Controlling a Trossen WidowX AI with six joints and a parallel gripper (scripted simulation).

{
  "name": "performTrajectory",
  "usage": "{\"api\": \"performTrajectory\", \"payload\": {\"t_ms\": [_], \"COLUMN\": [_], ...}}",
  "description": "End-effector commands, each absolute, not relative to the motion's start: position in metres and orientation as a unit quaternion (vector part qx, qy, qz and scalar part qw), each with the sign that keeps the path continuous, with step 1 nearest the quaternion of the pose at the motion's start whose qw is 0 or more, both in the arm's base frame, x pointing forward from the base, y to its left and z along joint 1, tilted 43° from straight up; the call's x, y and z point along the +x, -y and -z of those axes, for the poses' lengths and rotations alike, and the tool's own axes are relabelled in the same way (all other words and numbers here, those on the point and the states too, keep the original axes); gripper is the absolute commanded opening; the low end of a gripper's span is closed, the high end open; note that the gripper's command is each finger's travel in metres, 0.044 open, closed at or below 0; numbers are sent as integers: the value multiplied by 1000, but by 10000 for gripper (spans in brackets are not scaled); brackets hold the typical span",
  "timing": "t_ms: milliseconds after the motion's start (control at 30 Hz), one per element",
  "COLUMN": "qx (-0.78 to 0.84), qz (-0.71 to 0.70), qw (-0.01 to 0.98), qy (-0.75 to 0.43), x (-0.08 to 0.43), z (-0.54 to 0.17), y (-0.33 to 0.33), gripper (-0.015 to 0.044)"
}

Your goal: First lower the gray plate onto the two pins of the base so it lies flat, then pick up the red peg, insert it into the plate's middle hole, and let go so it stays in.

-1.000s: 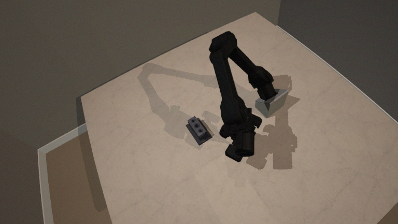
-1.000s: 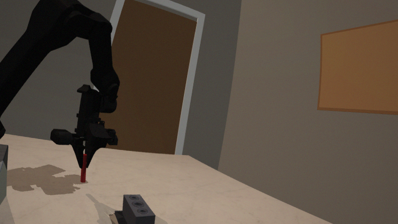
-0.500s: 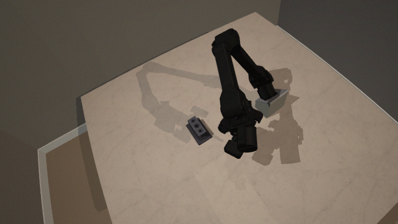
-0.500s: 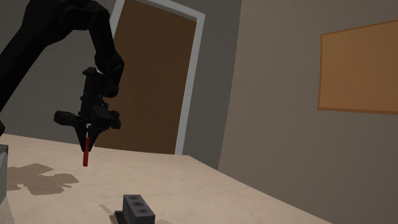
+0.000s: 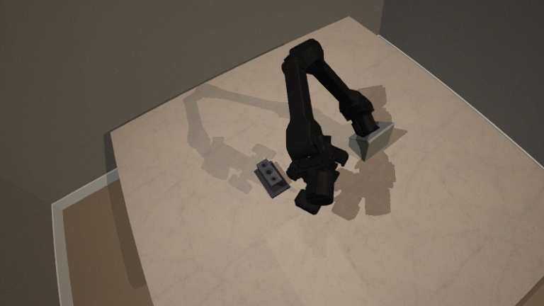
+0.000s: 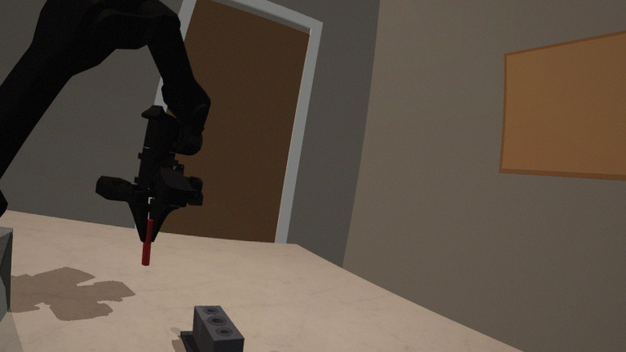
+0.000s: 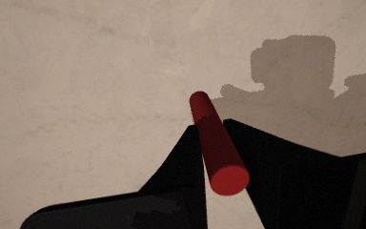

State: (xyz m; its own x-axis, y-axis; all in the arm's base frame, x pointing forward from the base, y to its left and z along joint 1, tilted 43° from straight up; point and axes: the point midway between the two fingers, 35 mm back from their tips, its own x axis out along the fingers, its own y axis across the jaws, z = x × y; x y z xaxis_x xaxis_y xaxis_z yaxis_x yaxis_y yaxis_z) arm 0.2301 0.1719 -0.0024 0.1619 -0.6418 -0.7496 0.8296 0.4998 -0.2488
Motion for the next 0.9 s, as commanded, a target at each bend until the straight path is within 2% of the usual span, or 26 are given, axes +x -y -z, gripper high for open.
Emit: {"api": "performTrajectory", "payload": {"t_ms": [0, 867], "qx": [112, 117], "qz": [485, 481], "qw": [756, 754], "qy": [-426, -432], "x": [239, 286], "z": [-6, -50], "y": [-169, -134], "gripper": [0, 0]}}
